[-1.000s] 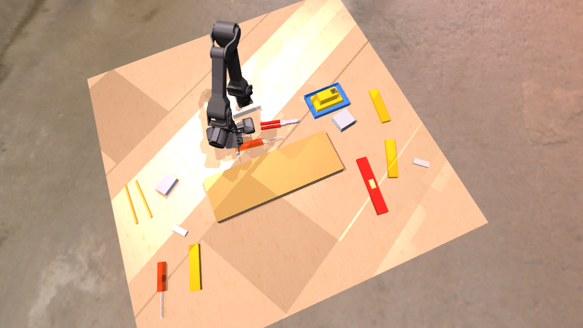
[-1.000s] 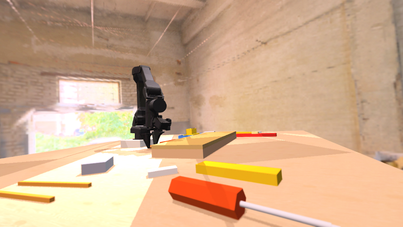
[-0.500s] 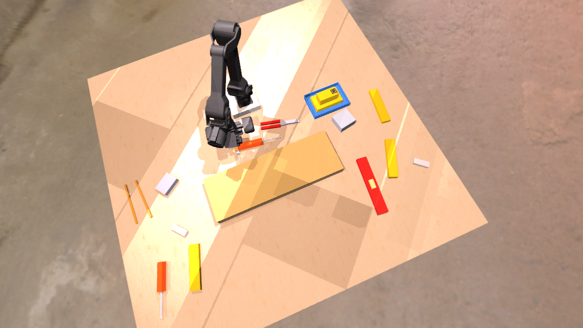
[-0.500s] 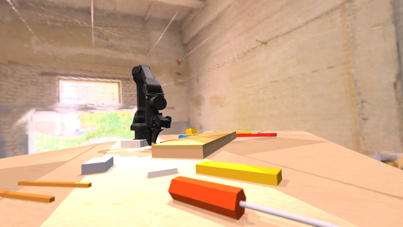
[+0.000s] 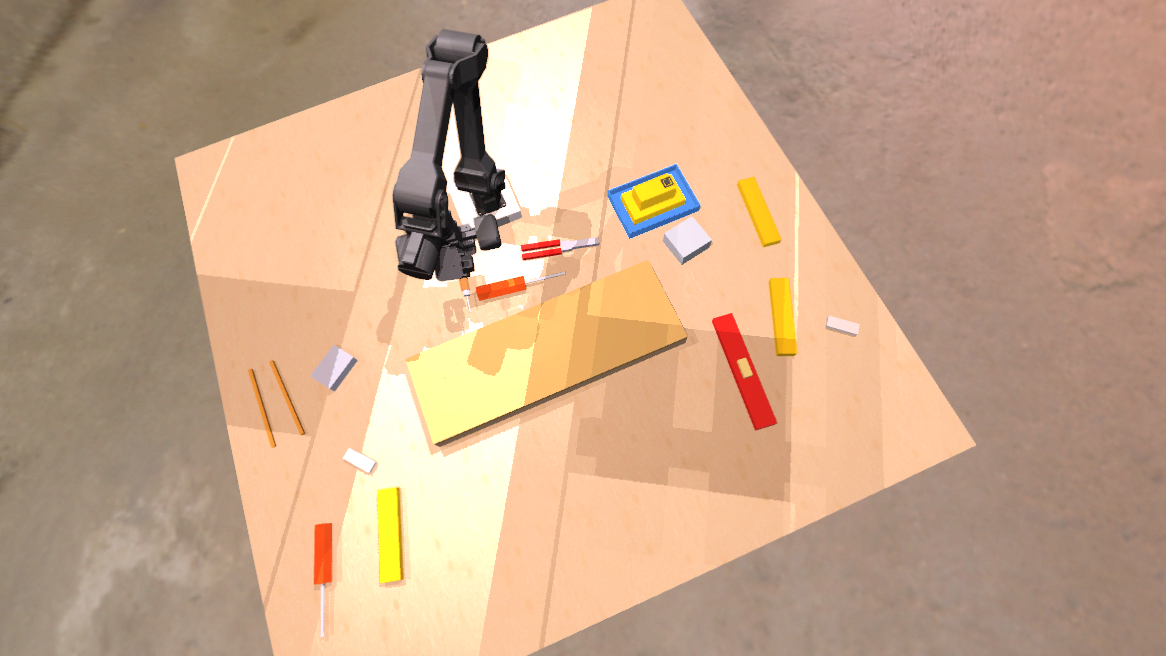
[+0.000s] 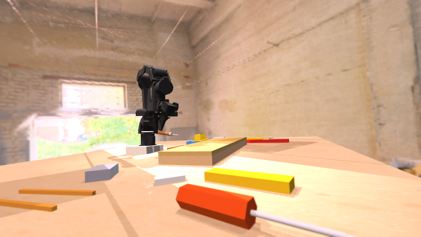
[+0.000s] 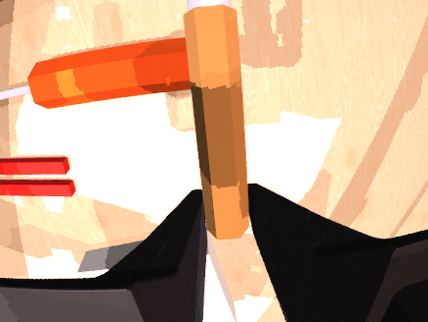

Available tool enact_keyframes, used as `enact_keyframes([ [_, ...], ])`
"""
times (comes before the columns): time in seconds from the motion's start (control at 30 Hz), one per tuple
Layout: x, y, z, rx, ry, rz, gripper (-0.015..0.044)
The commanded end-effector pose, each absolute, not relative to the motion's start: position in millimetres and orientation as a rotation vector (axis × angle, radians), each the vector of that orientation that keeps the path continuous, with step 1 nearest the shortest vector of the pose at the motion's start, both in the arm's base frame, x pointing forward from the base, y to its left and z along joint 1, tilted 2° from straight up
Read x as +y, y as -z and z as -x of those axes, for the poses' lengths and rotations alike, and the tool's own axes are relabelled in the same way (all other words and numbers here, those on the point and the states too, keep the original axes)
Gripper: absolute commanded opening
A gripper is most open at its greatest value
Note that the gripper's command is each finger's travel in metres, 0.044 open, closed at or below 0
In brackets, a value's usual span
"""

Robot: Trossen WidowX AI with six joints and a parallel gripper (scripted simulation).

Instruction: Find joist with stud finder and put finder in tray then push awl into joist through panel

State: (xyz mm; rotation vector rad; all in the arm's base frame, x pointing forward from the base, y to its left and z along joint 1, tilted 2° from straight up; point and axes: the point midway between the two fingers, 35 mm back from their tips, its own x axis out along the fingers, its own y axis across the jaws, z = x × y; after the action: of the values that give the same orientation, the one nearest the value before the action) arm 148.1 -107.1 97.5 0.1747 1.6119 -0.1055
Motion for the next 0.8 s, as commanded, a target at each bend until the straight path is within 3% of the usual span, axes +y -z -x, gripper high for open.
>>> enact_keyframes([
  [0.0, -106.0, -121.6, -143.9, 1.607, 0.108, -0.165, 0.0000],
  [0.77, -115.3, -127.7, -176.4, 1.268, 0.513, -0.661, 0.0000],
])
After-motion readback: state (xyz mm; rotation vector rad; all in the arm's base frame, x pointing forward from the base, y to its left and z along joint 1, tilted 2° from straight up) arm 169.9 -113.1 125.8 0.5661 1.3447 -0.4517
